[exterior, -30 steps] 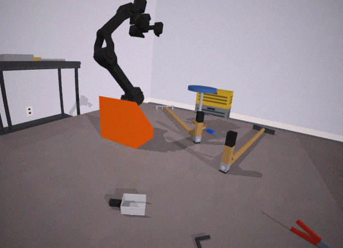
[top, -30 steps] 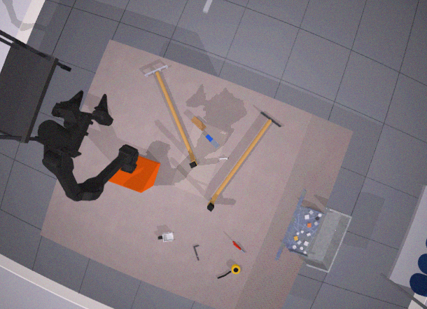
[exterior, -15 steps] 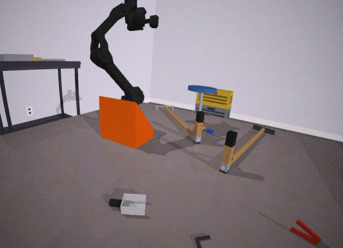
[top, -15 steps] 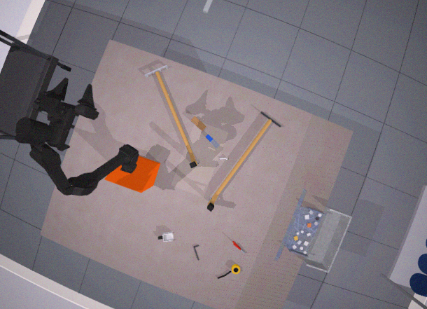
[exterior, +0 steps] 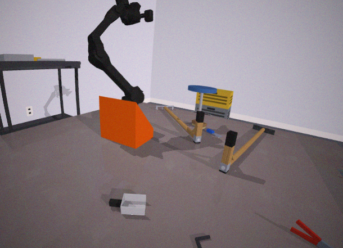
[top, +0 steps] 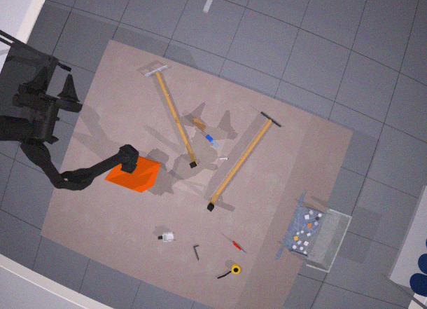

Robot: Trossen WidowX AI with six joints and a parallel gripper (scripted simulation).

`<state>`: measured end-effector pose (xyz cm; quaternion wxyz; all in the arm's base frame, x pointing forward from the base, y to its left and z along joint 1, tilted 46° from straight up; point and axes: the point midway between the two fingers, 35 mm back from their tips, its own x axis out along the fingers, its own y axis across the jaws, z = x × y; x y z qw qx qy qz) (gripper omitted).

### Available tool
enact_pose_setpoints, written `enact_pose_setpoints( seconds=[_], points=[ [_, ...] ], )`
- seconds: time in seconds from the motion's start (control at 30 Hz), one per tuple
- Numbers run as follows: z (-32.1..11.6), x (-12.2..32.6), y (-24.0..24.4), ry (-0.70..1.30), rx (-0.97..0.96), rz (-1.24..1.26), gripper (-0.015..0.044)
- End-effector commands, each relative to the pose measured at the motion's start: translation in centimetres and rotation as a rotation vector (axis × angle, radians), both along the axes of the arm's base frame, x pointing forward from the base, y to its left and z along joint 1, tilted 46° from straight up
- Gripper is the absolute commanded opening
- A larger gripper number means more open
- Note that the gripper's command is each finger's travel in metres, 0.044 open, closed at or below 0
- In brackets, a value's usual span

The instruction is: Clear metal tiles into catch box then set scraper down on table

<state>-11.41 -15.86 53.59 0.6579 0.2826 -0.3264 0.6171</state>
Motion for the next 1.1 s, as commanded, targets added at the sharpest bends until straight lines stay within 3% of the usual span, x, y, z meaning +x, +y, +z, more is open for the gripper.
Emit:
enact_pose_setpoints(
  seconds=[0.0, 1.07],
  points=[
    [0.9, -0.8, -0.2, 0.005, 0.034, 0.008, 0.0440],
    [5.1, -12.3, -3.6, -0.116, 0.384, 0.067, 0.0440]
  ],
)
